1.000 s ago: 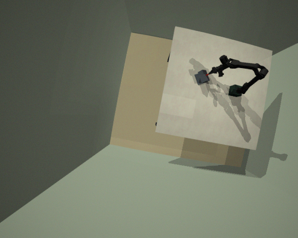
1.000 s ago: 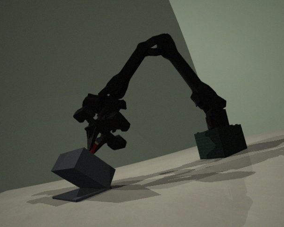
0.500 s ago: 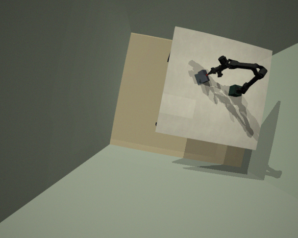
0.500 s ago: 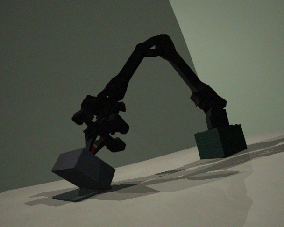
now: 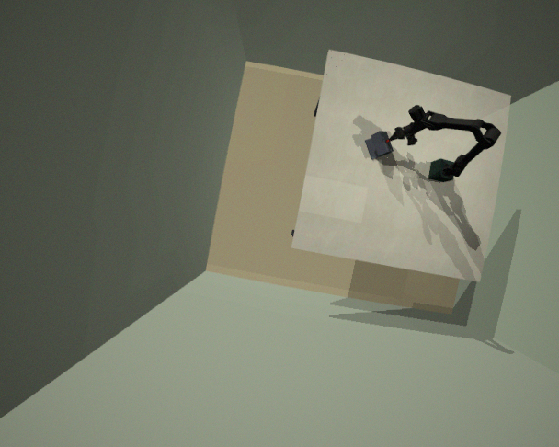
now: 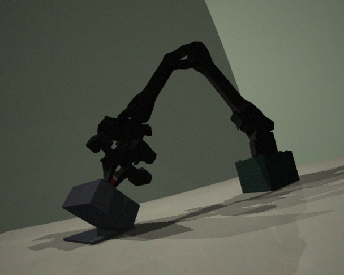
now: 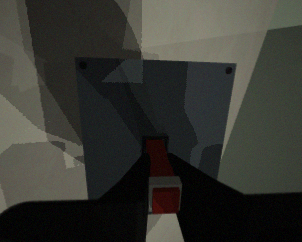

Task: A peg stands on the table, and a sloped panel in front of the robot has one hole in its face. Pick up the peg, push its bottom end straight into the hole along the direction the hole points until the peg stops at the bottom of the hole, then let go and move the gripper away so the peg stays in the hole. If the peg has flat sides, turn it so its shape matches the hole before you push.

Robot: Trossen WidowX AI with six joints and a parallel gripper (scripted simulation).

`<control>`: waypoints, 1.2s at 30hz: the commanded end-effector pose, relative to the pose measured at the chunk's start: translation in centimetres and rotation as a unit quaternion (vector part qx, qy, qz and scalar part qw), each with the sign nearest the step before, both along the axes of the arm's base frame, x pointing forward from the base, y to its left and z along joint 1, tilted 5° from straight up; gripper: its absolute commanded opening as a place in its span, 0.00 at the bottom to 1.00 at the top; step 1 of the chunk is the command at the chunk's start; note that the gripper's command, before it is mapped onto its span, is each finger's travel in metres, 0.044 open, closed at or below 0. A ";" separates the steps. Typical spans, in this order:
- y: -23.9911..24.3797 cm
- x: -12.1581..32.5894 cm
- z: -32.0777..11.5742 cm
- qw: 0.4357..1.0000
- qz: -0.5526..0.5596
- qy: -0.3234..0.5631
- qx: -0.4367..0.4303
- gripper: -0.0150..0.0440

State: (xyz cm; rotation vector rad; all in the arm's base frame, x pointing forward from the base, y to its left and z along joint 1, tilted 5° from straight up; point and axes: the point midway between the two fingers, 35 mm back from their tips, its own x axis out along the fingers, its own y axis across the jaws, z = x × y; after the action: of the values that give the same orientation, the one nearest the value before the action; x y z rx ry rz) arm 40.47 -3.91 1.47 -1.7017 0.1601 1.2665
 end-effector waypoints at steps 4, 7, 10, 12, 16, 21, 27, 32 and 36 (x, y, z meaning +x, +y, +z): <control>0.0 0.0 0.0 1.000 0.000 0.000 0.000 0.34; 0.0 0.0 0.0 1.000 0.000 0.000 0.000 0.48; 0.0 0.0 0.0 1.000 0.000 0.000 0.000 0.61; 0.0 0.0 0.0 1.000 0.000 0.000 0.000 0.70; -0.1 0.0 0.1 1.000 0.000 0.000 0.000 0.88; -0.5 -0.3 0.7 1.000 0.000 0.000 -0.001 1.00; -1.1 -0.8 1.8 1.000 -0.001 0.001 -0.001 1.00; -1.6 -1.3 2.7 1.000 -0.001 0.002 -0.002 1.00; -2.1 -1.7 3.4 1.000 -0.002 0.002 -0.002 1.00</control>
State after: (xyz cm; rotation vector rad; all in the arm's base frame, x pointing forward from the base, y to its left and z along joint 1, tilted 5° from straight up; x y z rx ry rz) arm 39.01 -5.64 4.06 -1.6949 0.1749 1.2716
